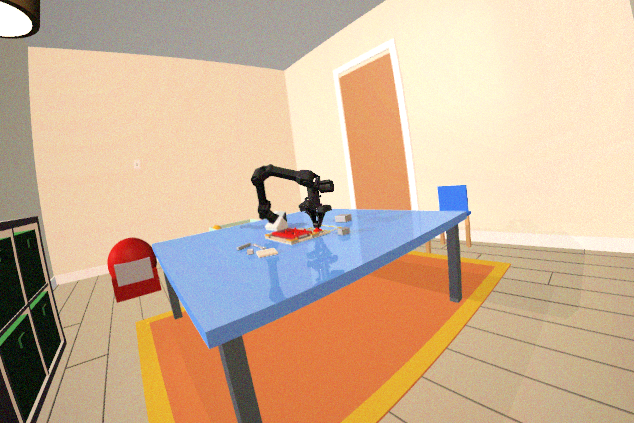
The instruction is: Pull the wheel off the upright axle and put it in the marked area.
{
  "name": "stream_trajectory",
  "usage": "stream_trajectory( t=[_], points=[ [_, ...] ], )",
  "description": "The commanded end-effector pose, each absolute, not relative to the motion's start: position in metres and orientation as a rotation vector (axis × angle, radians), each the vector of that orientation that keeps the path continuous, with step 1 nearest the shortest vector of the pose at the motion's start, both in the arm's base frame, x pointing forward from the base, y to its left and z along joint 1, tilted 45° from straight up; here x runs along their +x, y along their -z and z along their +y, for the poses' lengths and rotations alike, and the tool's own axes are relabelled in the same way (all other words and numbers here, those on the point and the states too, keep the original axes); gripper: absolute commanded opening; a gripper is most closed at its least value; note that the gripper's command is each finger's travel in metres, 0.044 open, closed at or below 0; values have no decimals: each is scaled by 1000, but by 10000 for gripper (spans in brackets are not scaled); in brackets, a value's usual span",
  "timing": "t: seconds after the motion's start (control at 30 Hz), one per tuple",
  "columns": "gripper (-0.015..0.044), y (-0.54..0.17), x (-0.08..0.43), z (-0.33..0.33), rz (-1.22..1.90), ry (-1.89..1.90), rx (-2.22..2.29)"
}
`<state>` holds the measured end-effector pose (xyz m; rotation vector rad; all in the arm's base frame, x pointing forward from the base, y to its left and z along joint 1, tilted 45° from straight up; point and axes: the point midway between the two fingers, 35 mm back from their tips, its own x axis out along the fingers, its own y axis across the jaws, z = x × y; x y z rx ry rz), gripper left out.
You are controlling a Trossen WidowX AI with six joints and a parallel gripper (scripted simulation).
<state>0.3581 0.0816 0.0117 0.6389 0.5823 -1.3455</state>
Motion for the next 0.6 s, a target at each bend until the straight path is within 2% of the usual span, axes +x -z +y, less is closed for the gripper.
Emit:
stream_trajectory(
  t=[0.0, 0.57],
  points=[
    [0, -13, 358, 83, 581, 1347, 642],
    [0, -16, 357, 87, 581, 1346, 642]
  ],
)
